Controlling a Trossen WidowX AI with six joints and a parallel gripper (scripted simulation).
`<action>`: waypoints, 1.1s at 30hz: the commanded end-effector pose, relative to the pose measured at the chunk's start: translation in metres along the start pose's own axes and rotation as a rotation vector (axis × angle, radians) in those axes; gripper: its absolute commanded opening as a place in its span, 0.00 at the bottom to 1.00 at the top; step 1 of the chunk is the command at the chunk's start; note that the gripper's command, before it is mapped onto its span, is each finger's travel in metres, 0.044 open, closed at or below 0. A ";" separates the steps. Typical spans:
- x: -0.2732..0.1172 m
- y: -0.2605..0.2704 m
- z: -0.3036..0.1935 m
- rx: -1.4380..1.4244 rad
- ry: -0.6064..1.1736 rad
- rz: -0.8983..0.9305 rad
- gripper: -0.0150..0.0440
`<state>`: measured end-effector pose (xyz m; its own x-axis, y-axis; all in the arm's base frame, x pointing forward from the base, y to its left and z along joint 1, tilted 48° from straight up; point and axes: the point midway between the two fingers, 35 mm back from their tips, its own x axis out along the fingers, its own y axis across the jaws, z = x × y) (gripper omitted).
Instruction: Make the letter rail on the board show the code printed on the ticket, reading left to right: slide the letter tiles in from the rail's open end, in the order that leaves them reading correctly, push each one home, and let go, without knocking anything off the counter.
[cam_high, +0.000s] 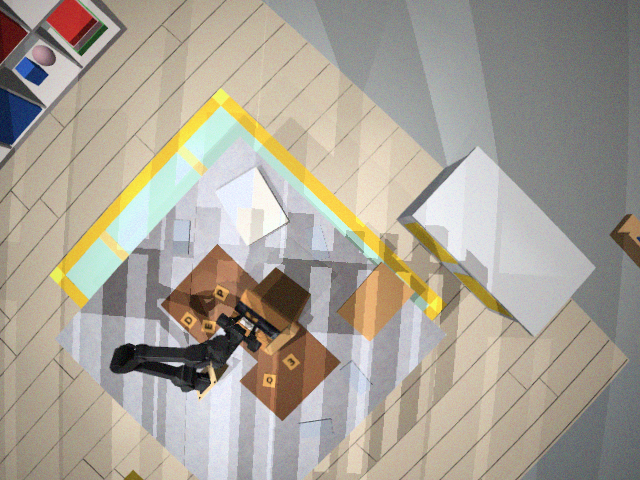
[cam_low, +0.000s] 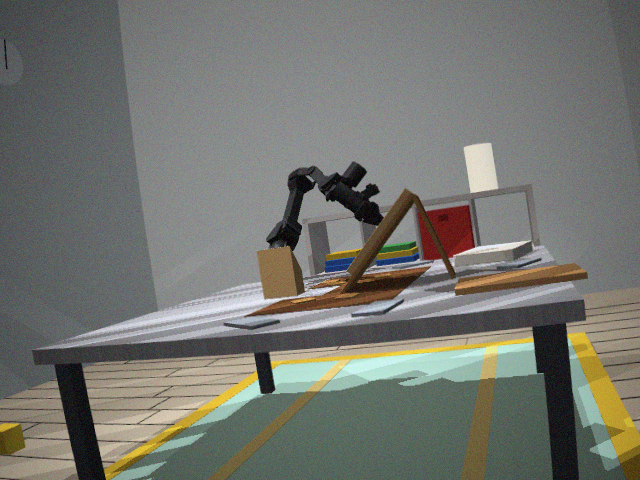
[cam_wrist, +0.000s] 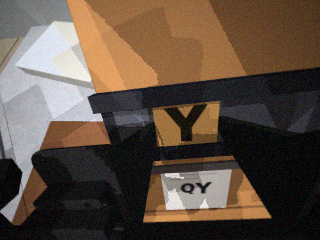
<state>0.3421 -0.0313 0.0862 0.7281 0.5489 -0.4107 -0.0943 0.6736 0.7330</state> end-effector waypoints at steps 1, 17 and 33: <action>0.001 -0.003 0.000 -0.002 0.002 0.005 0.25; 0.001 -0.012 -0.001 -0.002 0.002 0.005 0.25; 0.001 -0.021 -0.001 -0.003 0.002 0.004 0.25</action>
<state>0.3439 -0.0440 0.0723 0.7280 0.5486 -0.4112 -0.0945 0.6743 0.7324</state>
